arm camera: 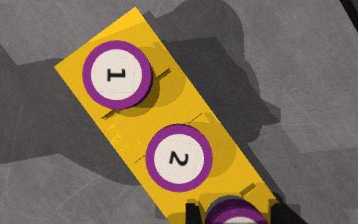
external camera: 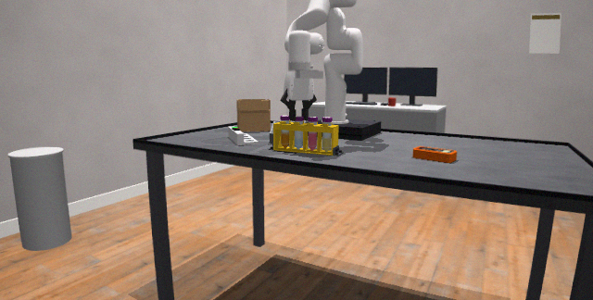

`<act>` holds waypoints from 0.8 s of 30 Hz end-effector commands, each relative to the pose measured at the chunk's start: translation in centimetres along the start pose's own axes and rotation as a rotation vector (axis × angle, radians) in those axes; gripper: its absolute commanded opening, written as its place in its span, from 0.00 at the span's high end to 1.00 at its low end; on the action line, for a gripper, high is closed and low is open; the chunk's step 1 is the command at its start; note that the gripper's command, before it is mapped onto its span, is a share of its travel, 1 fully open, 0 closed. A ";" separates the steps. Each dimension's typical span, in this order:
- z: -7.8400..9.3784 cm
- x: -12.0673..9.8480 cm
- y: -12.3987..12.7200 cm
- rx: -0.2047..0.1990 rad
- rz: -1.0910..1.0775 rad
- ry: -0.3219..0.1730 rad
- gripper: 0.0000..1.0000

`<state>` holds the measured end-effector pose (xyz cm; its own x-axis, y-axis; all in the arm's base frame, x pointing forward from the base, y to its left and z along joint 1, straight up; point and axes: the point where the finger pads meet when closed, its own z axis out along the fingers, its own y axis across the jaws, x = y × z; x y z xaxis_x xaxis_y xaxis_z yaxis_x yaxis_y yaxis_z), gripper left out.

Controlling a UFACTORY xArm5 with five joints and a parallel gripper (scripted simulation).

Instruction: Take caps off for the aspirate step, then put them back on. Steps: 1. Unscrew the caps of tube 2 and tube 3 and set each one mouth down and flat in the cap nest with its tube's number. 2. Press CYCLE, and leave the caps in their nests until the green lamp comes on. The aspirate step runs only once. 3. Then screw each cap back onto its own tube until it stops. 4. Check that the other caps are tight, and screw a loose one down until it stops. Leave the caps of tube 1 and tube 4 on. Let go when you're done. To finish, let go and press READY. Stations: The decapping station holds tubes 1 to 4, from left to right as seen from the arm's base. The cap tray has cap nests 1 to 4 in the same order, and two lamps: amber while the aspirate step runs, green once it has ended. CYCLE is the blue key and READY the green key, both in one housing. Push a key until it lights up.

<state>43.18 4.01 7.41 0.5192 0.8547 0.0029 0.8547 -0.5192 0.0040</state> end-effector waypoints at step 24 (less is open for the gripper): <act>-4.1 0.1 0.1 -0.001 0.000 0.008 0.54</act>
<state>43.20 4.01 10.88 0.5194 0.8545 0.0038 0.8545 -0.5194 0.0052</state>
